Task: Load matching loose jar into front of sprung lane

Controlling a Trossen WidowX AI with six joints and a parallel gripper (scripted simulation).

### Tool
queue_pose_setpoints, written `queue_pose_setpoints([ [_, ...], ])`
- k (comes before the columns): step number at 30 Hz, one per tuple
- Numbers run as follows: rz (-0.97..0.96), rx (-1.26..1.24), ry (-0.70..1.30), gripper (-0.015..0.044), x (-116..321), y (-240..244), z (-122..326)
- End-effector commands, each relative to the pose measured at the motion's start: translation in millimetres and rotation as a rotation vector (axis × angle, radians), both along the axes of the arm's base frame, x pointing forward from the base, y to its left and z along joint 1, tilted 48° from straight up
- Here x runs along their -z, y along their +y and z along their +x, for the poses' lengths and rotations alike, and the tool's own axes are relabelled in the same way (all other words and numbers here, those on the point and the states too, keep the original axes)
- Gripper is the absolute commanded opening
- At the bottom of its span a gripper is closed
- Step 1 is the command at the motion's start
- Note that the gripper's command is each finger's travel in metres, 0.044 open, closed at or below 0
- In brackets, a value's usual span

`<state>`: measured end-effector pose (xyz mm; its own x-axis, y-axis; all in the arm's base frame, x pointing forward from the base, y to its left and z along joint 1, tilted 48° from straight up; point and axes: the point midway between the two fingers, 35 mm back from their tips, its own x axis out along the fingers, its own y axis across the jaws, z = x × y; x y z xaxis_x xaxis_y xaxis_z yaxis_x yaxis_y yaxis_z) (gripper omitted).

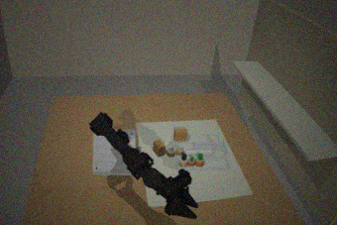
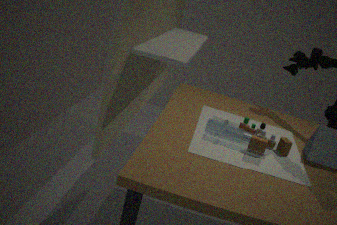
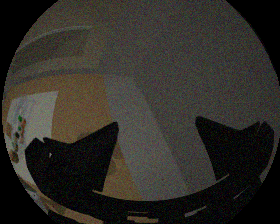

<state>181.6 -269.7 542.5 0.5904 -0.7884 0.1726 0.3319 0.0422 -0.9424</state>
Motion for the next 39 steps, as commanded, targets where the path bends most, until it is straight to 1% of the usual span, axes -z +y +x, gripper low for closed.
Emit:
queue_pose_setpoints([
  [1,0.202,-0.038,-0.026,0.0440,45,-17,35],
  [6,0.480,-0.063,-0.039,0.0440,115,-23,87],
  [11,0.734,-0.037,-0.002,0.0440,193,-14,133],
  [16,0.942,0.036,0.068,0.0440,273,12,168],
  [22,1.116,0.182,0.187,0.0440,367,60,190],
  [26,1.169,0.300,0.274,0.0440,423,96,191],
  [30,1.163,0.426,0.377,0.0440,476,138,179],
  [35,1.065,0.573,0.485,0.0440,530,183,150],
  [39,0.914,0.672,0.530,0.0440,563,210,118],
])
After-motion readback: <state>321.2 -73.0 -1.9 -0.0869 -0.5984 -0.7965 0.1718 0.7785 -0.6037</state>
